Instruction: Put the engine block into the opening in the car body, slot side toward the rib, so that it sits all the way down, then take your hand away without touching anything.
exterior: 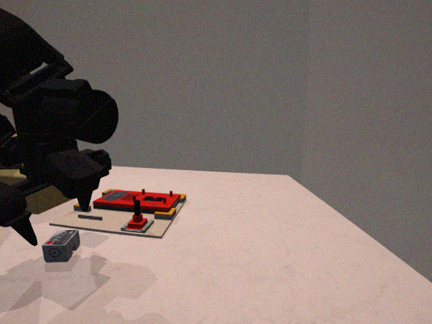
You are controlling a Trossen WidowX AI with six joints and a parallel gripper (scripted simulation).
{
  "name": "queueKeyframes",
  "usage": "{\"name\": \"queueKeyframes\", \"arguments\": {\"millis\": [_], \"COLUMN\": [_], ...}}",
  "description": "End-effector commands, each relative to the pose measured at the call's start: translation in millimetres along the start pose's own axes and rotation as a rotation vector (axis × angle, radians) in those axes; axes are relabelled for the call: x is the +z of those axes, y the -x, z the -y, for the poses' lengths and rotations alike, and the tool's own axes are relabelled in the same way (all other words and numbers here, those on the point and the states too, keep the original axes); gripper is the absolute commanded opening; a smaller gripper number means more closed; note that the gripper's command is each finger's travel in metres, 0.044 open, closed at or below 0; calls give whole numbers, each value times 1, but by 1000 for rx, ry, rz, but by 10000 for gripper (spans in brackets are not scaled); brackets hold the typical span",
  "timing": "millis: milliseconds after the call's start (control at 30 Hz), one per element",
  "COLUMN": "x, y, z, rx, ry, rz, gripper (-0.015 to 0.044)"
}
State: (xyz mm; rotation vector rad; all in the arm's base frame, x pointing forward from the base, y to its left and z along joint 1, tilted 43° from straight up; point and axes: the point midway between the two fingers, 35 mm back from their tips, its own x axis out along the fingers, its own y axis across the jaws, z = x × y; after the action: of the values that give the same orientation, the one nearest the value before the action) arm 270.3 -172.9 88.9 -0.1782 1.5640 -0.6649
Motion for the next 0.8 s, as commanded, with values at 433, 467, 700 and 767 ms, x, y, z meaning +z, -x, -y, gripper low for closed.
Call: {"name": "queueKeyframes", "arguments": {"millis": [433,467,700,767], "x": [-3,-4,-5,-6], "y": [6,7,9,10], "z": [-3,-3,-4,-5], "rx": [-83,-86,-99,-101], "ry": [-568,-602,-835,-902], "rz": [107,114,173,191], "gripper": [440,440,440,440]}}
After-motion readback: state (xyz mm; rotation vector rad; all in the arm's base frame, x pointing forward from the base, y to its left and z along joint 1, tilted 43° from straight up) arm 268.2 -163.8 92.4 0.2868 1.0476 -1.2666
